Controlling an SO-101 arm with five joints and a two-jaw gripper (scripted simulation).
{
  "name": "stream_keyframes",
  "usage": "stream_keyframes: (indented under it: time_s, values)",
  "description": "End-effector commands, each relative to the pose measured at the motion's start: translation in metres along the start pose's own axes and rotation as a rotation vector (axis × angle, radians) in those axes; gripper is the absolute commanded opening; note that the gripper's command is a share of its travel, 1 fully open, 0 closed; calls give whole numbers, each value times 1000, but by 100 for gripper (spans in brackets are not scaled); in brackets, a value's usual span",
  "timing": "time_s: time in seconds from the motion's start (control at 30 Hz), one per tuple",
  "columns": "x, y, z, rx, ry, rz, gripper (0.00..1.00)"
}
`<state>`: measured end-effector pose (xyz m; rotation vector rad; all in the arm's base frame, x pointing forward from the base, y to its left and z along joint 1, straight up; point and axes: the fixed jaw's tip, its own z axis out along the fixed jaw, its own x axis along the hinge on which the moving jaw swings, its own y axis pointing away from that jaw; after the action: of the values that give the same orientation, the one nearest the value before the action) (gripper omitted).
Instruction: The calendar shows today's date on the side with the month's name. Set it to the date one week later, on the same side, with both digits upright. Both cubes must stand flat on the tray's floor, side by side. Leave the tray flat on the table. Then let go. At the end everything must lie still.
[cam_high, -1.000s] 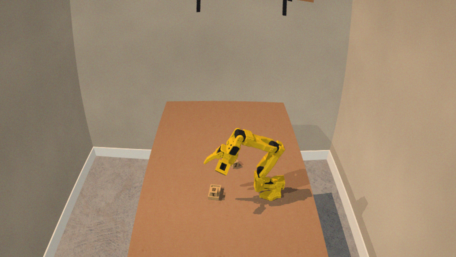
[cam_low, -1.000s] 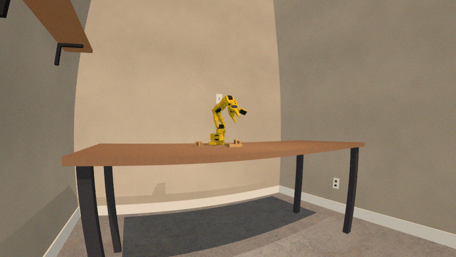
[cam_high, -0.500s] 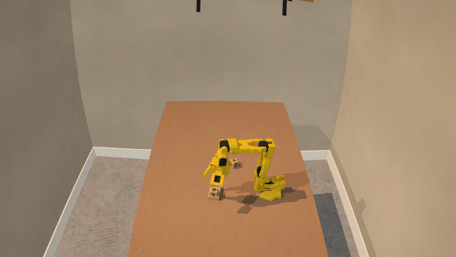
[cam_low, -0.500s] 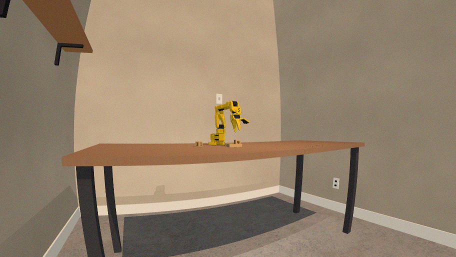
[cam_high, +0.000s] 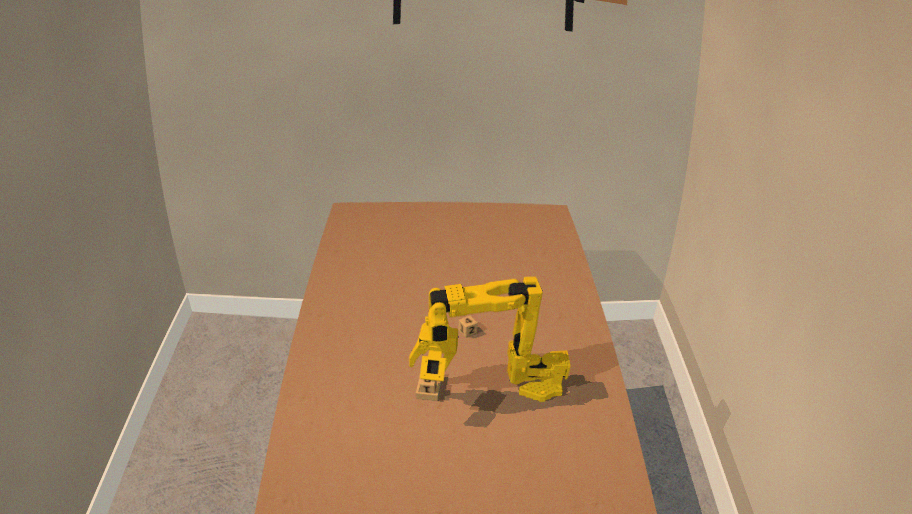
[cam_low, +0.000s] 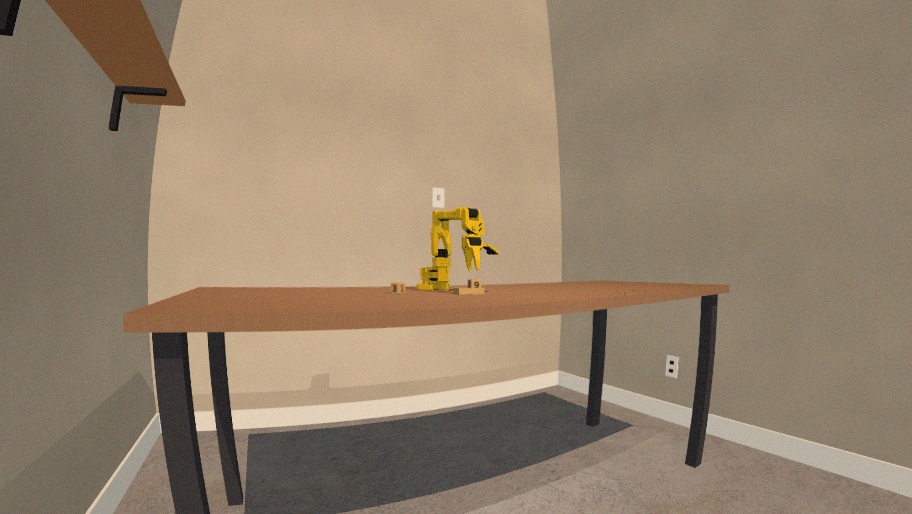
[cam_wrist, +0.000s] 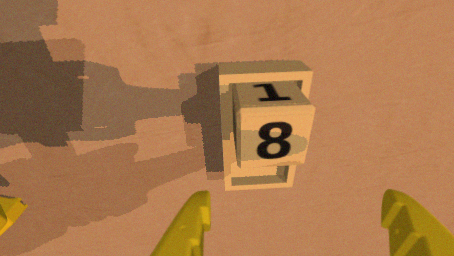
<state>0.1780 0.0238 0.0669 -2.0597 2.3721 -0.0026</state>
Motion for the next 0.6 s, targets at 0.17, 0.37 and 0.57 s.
stream_keyframes:
  time_s: [0.17, 0.37, 0.57]
  values:
    - [-3, -3, -3, 27, -9, 1, 35]
    - [-3, -3, -3, 27, -9, 1, 35]
    - [-6, -1, -2, 22, -8, -10, 35]
